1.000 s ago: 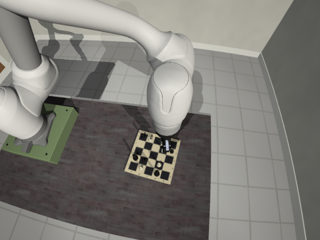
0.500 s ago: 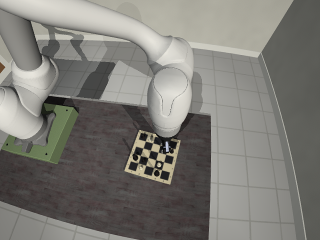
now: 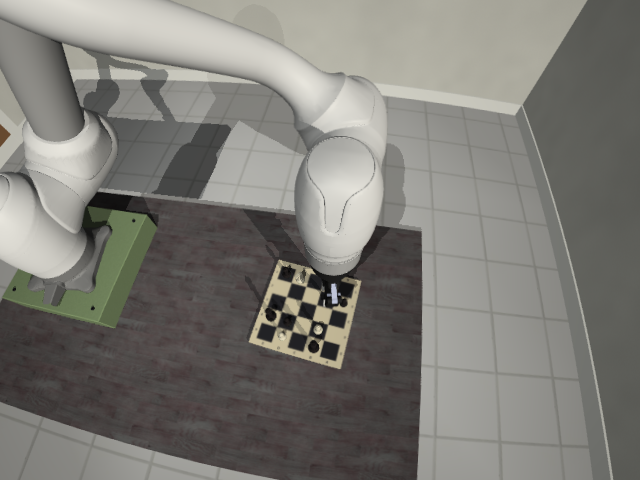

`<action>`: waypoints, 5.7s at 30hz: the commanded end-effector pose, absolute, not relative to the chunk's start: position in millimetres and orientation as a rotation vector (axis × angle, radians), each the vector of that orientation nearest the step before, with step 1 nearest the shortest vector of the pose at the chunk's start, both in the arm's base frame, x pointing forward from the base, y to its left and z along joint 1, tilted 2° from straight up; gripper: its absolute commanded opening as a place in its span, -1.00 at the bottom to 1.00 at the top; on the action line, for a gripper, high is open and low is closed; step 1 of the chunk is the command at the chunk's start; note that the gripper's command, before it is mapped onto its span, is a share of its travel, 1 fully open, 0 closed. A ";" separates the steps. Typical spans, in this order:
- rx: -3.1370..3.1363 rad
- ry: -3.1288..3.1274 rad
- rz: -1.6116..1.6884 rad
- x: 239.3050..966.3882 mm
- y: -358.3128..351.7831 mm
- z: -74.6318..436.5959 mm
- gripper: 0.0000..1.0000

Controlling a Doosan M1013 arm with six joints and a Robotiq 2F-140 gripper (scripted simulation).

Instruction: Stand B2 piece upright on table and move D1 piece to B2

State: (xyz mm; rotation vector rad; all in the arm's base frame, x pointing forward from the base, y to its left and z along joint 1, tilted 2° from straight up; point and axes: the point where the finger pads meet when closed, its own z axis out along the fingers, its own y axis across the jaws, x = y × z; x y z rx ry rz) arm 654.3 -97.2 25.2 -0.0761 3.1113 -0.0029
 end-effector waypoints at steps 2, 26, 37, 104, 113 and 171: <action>-0.076 3.111 -0.003 654.3 -97.2 25.3 -0.59; -0.076 3.111 -0.003 654.3 -97.2 25.3 -0.59; -0.076 3.111 -0.003 654.4 -97.2 22.3 -0.59; -0.076 3.111 -0.003 655.3 -97.2 -7.9 -1.00; -0.076 3.111 -0.003 655.3 -97.2 -7.9 -1.00; 0.136 3.109 0.000 709.7 -112.6 91.2 -1.00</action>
